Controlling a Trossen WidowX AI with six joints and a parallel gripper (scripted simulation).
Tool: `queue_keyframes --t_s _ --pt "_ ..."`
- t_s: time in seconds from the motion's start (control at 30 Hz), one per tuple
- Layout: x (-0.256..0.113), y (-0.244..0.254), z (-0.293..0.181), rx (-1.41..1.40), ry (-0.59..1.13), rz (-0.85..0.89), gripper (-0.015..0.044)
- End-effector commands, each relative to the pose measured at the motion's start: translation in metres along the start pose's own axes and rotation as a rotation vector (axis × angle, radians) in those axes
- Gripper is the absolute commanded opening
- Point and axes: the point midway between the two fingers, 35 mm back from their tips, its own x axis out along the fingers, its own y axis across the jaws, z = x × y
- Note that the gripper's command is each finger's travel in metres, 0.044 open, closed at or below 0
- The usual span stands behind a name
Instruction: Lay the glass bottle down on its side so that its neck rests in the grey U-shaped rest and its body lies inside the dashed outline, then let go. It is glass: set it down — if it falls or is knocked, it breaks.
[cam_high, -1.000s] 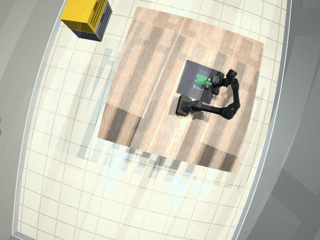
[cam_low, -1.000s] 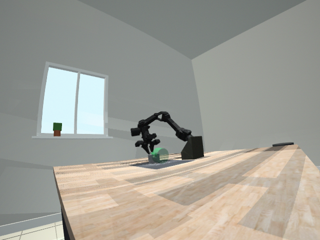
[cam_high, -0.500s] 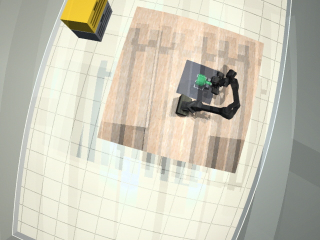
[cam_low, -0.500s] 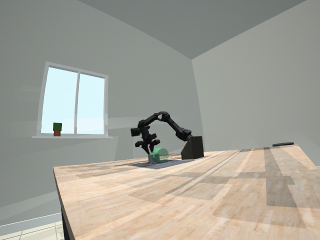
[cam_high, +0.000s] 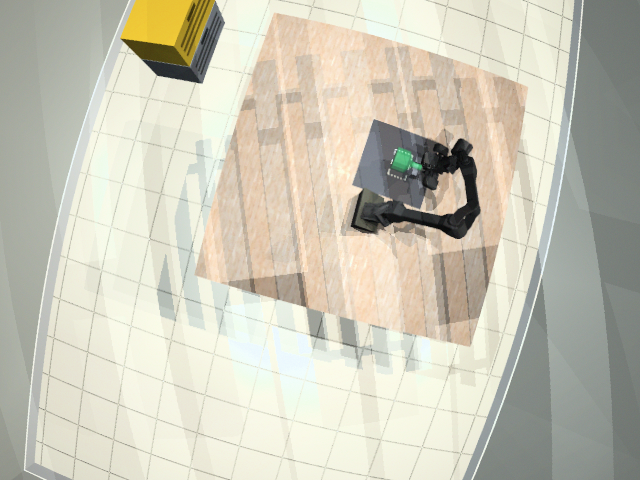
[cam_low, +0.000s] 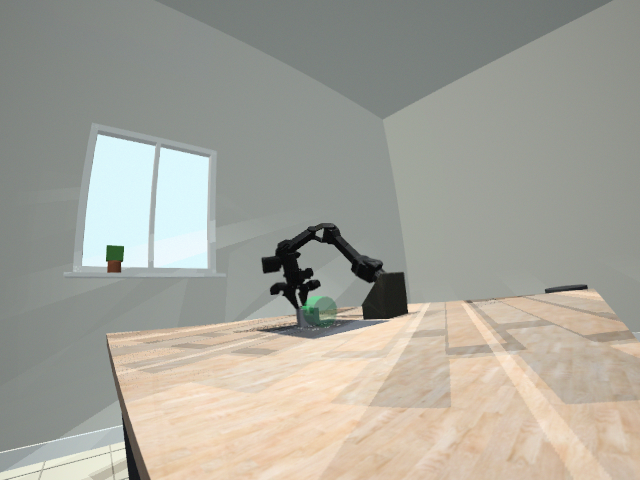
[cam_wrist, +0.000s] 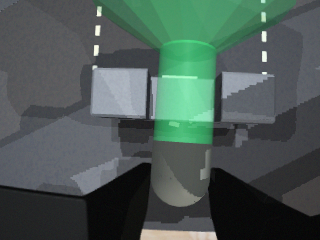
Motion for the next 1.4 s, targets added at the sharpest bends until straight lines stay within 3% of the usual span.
queue_keyframes --t_s 0.0,0.43,0.87,1.2,1.37 --pt "0.002 0.0 0.004 -0.001 -0.006 0.0 0.0105" --pt "0.0 0.0 0.0 0.0 0.003 0.0 0.0105" --pt "-0.001 0.0 0.001 -0.001 0.008 0.002 0.044" --pt "-0.054 0.003 0.026 -0.042 0.27 -0.02 0.044" --pt "-0.068 0.003 0.034 -0.043 0.275 -0.022 0.044"
